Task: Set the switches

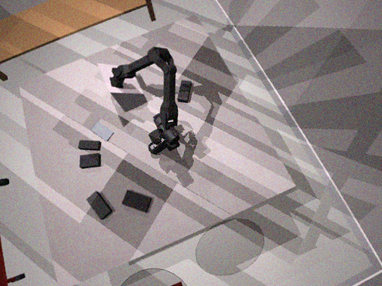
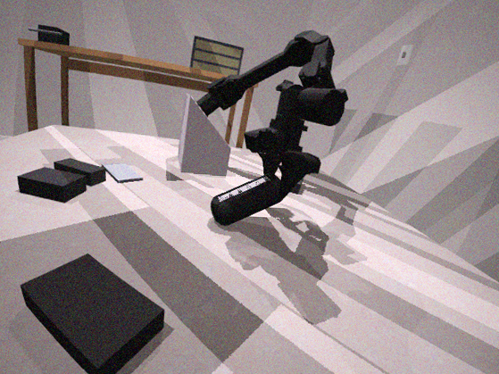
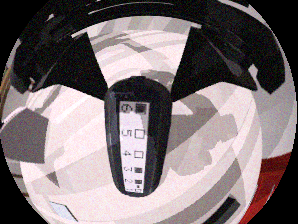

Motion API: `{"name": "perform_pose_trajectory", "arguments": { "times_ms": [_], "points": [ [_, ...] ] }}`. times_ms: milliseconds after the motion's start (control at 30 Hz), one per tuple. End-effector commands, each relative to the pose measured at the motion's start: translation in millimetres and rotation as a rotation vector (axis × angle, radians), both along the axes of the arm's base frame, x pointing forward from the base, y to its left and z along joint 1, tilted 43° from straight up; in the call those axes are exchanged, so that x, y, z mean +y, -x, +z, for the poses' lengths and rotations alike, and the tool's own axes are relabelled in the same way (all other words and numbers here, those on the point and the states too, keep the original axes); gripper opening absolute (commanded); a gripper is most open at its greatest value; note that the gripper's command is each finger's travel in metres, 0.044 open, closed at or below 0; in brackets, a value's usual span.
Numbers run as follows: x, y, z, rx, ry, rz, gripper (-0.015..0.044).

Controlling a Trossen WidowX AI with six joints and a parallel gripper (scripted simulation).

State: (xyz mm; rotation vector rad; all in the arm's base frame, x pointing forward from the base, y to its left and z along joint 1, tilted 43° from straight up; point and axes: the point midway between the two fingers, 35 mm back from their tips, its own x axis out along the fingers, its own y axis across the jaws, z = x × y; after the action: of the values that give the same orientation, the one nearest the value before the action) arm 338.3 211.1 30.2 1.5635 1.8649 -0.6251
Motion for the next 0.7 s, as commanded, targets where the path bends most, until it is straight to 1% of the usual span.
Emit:
{"name": "perform_pose_trajectory", "arguments": {
  "times_ms": [0,667],
  "points": [
    [0,2,-5,0.013,0.016,-0.007,0.0338],
    [15,5,-9,0.013,0.015,-0.007,0.0338]
  ]
}}
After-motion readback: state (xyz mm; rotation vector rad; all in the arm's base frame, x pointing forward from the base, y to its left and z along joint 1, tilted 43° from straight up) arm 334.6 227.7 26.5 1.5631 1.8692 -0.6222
